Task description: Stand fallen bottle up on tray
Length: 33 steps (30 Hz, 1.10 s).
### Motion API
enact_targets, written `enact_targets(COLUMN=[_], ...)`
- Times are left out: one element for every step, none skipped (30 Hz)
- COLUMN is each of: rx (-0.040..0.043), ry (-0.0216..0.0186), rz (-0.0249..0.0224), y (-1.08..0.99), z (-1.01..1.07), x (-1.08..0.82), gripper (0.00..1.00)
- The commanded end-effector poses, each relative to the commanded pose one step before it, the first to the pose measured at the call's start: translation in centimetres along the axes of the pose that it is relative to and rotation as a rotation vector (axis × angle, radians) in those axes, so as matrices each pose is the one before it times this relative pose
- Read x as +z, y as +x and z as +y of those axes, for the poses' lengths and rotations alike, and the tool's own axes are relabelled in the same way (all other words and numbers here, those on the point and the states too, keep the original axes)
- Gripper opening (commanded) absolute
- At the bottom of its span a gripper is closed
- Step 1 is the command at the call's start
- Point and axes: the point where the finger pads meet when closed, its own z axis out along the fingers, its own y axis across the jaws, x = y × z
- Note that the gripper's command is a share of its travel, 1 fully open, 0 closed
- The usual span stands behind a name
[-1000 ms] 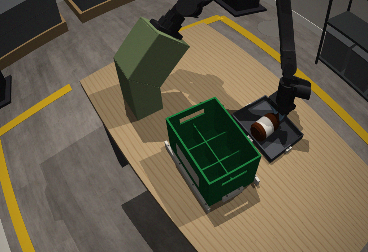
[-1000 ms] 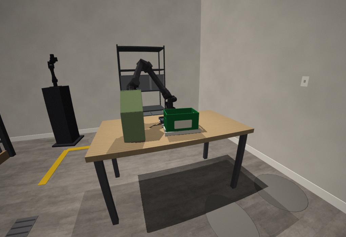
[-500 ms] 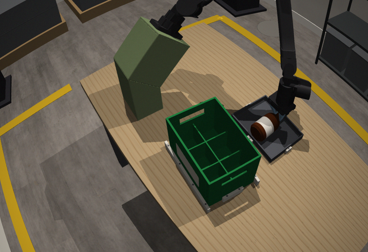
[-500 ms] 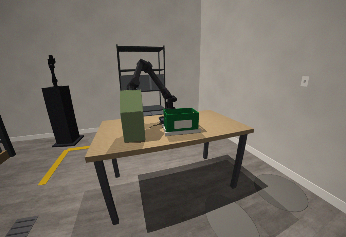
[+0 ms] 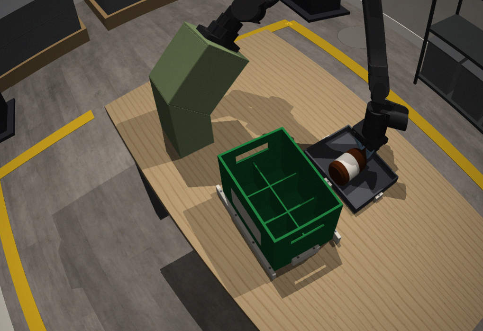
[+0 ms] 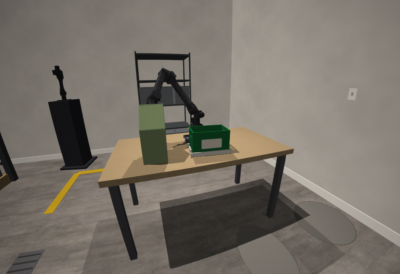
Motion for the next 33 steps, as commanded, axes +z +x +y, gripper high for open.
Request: enact_targets(rx=[0.00217, -0.00040, -0.00052, -0.00047, 0.00000, 0.00000, 0.00165, -0.00188, -0.00097, -0.00001, -0.00001, -0.00001, -0.00001, -0.00001, -0.00001, -0.00001, -0.00040, -0.00006, 0.00033, 0.00010, -0.00001, 0.00000, 0.00000, -0.00178, 0.00143, 0.00032, -0.00001, -0.00001, -0.00001, -0.00001, -0.00001, -0.00001, -0.00001], ry=[0.02245, 0.00002, 0.00010, 0.00008, 0.00000, 0.00000, 0.00188, -0.00138, -0.00026, -0.00011, 0.00003, 0.00001, -0.00005, 0.00000, -0.00001, -0.00002, 0.00040, 0.00004, -0.00037, -0.00012, -0.00002, 0.00000, 0.00000, 0.00229, -0.00200, -0.00042, 0.00007, -0.00001, -0.00007, -0.00002, -0.00001, 0.00000, 0.00000], rz=[-0.00587, 0.00019, 0.00013, 0.00011, 0.00000, 0.00000, 0.00008, 0.00060, -0.00034, -0.00014, 0.00004, 0.00002, -0.00006, 0.00000, -0.00001, -0.00003, -0.00039, -0.00005, 0.00029, 0.00010, -0.00002, 0.00000, 0.00000, -0.00101, 0.00066, 0.00020, 0.00011, -0.00001, -0.00008, -0.00002, -0.00001, 0.00001, 0.00001], y=[-0.019, 0.007, 0.002, 0.002, 0.000, 0.000, -0.006, 0.019, -0.006, -0.002, 0.001, 0.001, -0.001, 0.000, 0.000, 0.000, -0.027, -0.003, 0.022, 0.008, 0.000, 0.000, 0.000, -0.108, 0.086, 0.021, 0.002, 0.000, -0.001, 0.000, 0.000, 0.001, 0.000], z=[-0.776, 0.005, -0.001, -0.001, 0.000, 0.000, -0.043, 0.035, 0.005, 0.003, 0.000, 0.000, 0.001, 0.001, 0.001, 0.001, -0.028, -0.003, 0.026, 0.009, 0.002, 0.000, 0.000, -0.138, 0.117, 0.027, 0.000, 0.002, 0.002, 0.001, 0.002, 0.001, 0.001], x=[-1.690, -0.050, -0.054, -0.058, 0.000, 0.000, -0.061, -0.064, -0.068, -0.071, -0.074, -0.078, -0.082, -0.085, -0.088, -0.092, -0.100, -0.099, -0.098, -0.104, -0.109, 0.000, 0.000, -0.134, -0.098, -0.115, -0.122, -0.125, -0.129, -0.131, -0.134, -0.137, -0.141], gripper=[0.00, 0.00, 0.00, 0.00, 0.00, 0.00, 0.00, 0.00, 0.00, 0.00, 0.00, 0.00, 0.00, 0.00, 0.00, 0.00, 0.00, 0.00, 0.00, 0.00, 0.00, 0.00, 0.00, 0.00, 0.00, 0.00, 0.00, 0.00, 0.00, 0.00, 0.00, 0.00, 0.00])
